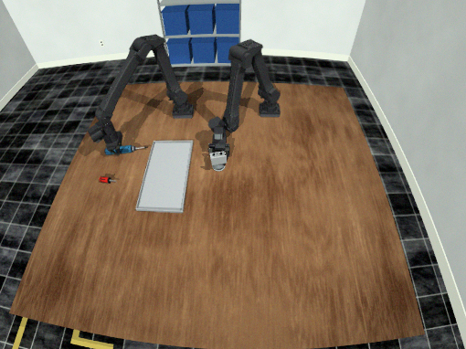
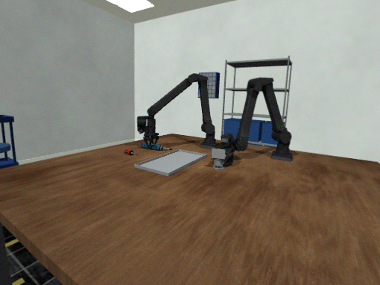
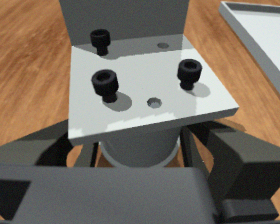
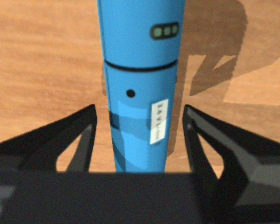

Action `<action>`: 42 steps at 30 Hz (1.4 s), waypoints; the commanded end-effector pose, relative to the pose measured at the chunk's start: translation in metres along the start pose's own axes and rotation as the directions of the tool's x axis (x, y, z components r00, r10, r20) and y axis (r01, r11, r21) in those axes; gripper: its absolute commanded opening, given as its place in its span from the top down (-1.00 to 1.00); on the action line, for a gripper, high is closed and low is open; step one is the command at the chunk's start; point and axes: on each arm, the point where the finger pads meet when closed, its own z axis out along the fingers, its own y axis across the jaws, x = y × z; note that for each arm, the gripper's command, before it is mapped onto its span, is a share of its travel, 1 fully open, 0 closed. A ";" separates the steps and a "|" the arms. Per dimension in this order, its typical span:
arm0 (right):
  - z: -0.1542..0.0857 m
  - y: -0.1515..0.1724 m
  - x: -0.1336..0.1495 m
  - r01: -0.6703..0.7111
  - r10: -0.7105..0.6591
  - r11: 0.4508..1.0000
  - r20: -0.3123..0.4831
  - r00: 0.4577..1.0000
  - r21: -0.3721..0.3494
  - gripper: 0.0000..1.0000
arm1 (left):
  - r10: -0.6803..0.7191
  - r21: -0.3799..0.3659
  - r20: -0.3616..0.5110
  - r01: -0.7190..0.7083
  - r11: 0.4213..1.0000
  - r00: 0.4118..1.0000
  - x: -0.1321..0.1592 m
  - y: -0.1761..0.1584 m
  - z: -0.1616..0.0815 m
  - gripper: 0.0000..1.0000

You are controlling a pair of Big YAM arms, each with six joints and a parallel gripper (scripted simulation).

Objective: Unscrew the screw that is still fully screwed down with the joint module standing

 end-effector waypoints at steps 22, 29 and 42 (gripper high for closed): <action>-0.010 0.007 -0.011 -0.004 0.004 1.000 0.024 1.000 -0.021 -0.30 | -0.012 0.007 0.018 0.012 1.000 1.000 -0.008 -0.005 0.002 -0.17; -0.037 0.011 -0.021 -0.009 0.012 0.999 0.050 0.999 -0.041 -0.30 | -0.012 0.007 0.018 0.012 1.000 1.000 -0.008 -0.005 0.002 -0.17; -0.049 0.011 -0.019 -0.007 0.008 0.999 0.042 0.999 -0.034 -0.30 | -0.012 0.007 0.018 0.012 1.000 1.000 -0.008 -0.005 0.002 -0.17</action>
